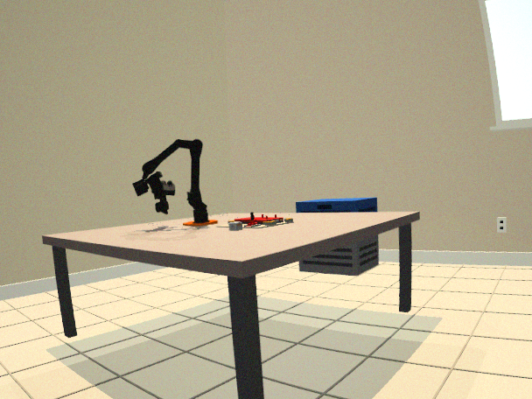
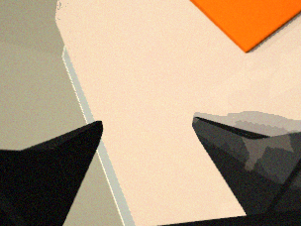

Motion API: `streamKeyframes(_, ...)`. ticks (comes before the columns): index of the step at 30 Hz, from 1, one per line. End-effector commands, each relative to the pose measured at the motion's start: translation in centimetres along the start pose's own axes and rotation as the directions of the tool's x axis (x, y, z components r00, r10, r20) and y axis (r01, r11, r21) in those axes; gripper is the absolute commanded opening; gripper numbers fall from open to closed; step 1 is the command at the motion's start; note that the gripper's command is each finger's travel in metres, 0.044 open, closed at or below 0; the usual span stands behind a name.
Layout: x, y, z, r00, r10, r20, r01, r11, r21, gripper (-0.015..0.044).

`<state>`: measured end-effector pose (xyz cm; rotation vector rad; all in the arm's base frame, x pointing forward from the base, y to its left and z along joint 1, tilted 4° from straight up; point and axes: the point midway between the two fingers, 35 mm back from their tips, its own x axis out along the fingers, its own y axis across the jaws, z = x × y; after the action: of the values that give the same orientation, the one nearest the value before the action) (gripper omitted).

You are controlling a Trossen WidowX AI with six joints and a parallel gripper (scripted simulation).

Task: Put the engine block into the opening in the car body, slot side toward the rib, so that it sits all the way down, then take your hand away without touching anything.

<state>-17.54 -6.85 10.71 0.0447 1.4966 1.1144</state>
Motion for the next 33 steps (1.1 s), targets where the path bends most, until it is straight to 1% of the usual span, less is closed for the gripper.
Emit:
streamKeyframes(1, -0.3, 0.2, -0.2, 0.994, -0.11, 0.017, 0.108, 0.991, 0.078, 0.044)
streamKeyframes(10, -1.0, 0.6, -0.8, 0.937, -0.348, 0.012, 0.334, 0.907, 0.256, 0.044)
streamKeyframes(20, -2.5, 2.0, -1.8, 0.817, -0.57, -0.088, 0.548, 0.719, 0.428, 0.044)
streamKeyframes(27, -3.8, 3.6, -2.7, 0.714, -0.671, -0.202, 0.663, 0.553, 0.505, 0.044)
streamKeyframes(33, -3.9, 3.8, -2.8, 0.703, -0.678, -0.214, 0.672, 0.537, 0.51, 0.044)
